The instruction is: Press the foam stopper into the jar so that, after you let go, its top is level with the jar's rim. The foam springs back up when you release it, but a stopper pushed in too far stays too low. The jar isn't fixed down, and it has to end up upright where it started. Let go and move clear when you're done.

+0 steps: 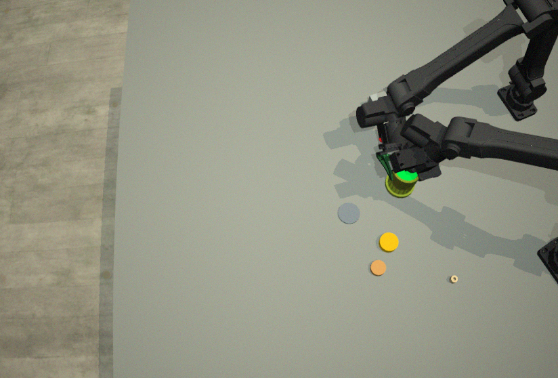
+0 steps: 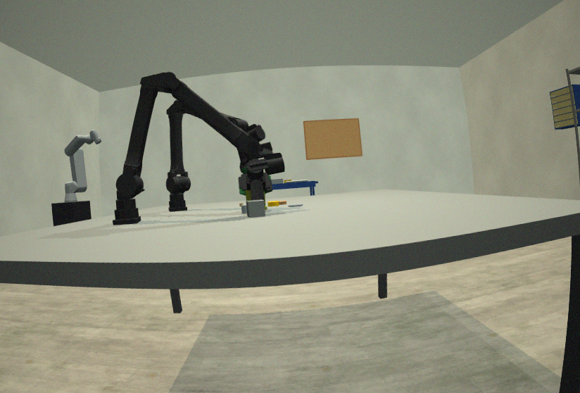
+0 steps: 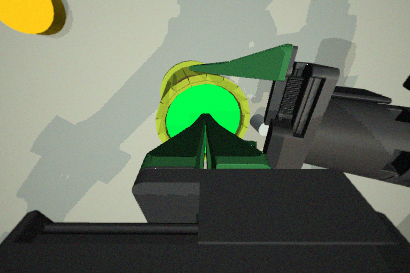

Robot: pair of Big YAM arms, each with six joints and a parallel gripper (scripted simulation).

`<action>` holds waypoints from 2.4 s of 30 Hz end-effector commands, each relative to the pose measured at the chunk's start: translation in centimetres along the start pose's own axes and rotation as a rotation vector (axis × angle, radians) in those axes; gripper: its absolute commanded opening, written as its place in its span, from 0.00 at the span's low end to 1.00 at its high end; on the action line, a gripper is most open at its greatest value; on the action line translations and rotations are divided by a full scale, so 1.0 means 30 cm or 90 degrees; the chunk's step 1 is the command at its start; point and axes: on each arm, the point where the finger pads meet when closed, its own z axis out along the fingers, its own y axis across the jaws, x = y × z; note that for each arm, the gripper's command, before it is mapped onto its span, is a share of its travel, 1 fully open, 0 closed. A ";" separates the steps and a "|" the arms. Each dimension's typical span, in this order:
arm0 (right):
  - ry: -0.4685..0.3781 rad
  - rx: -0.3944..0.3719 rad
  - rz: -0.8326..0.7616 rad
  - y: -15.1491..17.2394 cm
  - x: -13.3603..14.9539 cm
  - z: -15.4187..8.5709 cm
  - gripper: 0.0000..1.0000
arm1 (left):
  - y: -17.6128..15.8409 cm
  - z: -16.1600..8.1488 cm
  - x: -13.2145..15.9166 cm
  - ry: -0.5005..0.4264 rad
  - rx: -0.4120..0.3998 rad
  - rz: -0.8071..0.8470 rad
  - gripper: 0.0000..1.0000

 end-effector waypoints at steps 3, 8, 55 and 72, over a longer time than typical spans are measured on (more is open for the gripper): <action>-0.004 -0.017 0.014 0.022 -0.011 -0.029 0.64 | 0.021 0.135 0.040 0.027 -0.025 0.006 0.00; -0.004 -0.017 0.014 0.022 -0.011 -0.029 0.64 | 0.023 0.141 0.042 0.027 -0.025 0.006 0.00; -0.004 -0.017 0.014 0.022 -0.011 -0.029 0.64 | -0.032 0.019 -0.010 0.011 -0.009 0.008 0.00; -0.004 -0.017 0.014 0.022 -0.011 -0.029 0.64 | -0.075 -0.165 -0.051 -0.010 0.013 0.010 0.00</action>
